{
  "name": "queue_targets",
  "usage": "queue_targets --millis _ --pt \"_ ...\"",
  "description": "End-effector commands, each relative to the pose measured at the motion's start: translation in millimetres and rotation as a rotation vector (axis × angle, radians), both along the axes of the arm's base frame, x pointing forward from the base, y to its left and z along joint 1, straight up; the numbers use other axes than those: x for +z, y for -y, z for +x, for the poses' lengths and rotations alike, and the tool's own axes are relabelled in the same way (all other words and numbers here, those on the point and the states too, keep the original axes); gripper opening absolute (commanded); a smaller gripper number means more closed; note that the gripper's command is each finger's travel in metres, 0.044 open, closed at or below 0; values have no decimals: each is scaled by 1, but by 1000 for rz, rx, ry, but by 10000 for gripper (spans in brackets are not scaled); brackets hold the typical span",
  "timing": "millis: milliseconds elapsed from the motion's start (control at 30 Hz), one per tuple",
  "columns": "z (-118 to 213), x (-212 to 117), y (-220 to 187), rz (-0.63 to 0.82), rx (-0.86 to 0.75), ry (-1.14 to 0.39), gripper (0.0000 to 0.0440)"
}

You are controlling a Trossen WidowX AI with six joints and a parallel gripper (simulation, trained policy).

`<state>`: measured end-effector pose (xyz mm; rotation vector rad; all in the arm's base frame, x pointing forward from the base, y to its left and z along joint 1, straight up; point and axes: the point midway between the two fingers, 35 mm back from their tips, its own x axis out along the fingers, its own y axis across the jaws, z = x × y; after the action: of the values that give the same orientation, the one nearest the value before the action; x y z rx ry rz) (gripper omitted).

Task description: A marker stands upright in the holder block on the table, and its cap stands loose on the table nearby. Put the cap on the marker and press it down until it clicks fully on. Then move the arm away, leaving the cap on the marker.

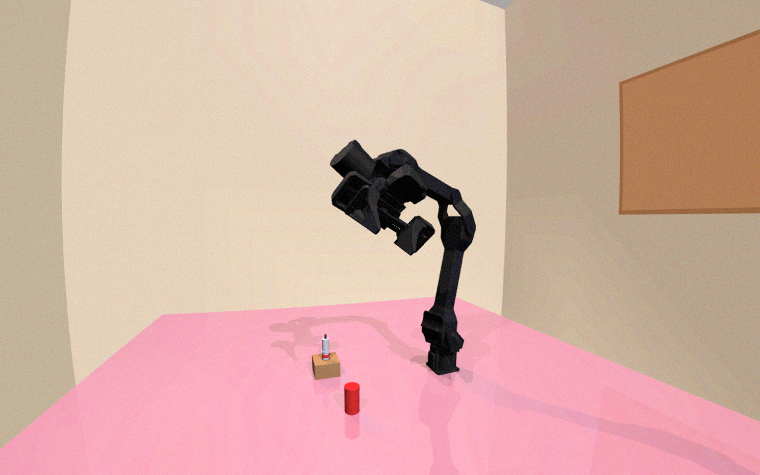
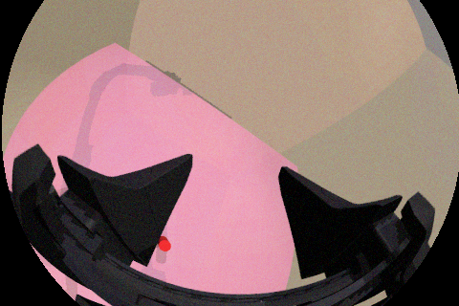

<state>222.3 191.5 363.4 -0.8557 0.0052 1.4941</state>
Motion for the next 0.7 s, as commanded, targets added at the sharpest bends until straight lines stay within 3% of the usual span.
queue_targets --millis 0,667 --pt "6 -11 3 -35 -15 -29 326" --pt "30 -64 32 -237 -104 -169 324"
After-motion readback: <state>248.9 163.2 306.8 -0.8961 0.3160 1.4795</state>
